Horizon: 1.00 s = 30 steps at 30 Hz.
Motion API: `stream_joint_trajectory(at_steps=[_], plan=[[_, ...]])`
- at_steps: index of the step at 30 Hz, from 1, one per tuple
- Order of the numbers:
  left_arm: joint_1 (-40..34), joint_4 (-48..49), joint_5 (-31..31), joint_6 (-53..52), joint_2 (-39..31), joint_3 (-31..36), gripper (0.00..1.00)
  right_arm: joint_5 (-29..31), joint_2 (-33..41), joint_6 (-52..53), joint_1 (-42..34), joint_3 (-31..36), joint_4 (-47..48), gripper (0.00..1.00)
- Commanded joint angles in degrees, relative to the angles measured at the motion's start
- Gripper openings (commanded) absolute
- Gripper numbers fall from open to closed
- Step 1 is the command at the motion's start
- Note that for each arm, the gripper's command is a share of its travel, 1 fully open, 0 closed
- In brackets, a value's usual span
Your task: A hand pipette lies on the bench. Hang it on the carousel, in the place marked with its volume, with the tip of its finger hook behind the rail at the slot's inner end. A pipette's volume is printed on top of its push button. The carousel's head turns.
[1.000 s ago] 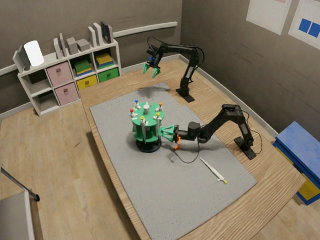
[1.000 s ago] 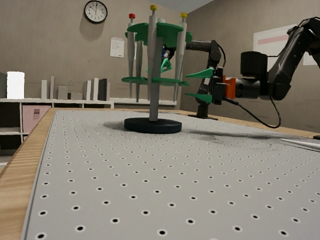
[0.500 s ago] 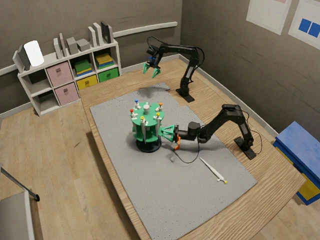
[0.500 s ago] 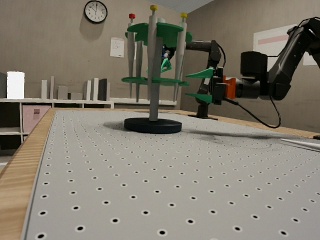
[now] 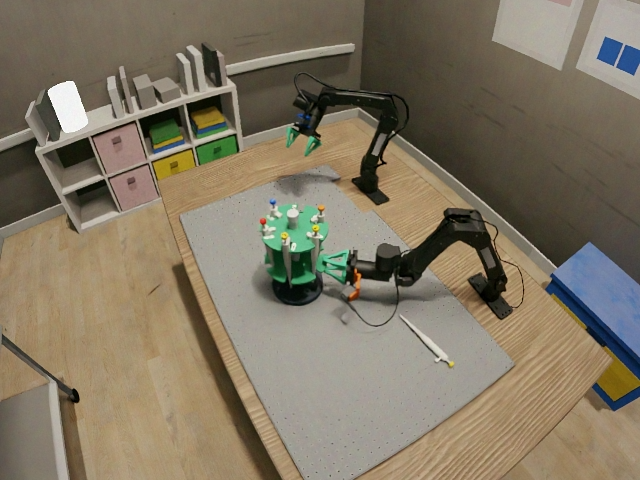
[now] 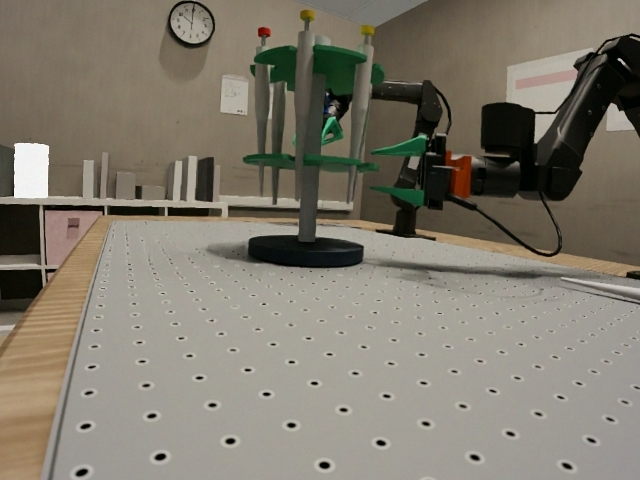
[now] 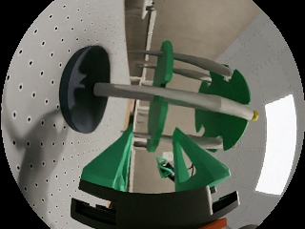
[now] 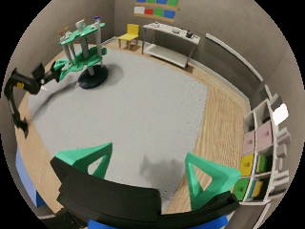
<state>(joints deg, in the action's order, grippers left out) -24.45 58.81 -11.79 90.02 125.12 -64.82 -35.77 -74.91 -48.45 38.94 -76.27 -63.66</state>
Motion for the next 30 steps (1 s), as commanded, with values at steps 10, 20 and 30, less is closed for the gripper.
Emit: stream_joint_trajectory(at_steps=[10,20,30], plan=[[-0.44,1.44,0.30,-0.05,-1.98,-2.09,0.49,-1.34,-0.56,-0.60,0.64,-0.58,0.52,1.00],[-0.44,-0.12,0.26,-0.14,-1.83,-2.24,0.00,-1.34,-0.56,-0.60,0.64,-0.58,0.52,1.00],[-0.44,-0.12,0.26,-0.14,-1.83,-2.24,0.00,-1.34,-0.56,-0.60,0.64,-0.58,0.52,1.00]])
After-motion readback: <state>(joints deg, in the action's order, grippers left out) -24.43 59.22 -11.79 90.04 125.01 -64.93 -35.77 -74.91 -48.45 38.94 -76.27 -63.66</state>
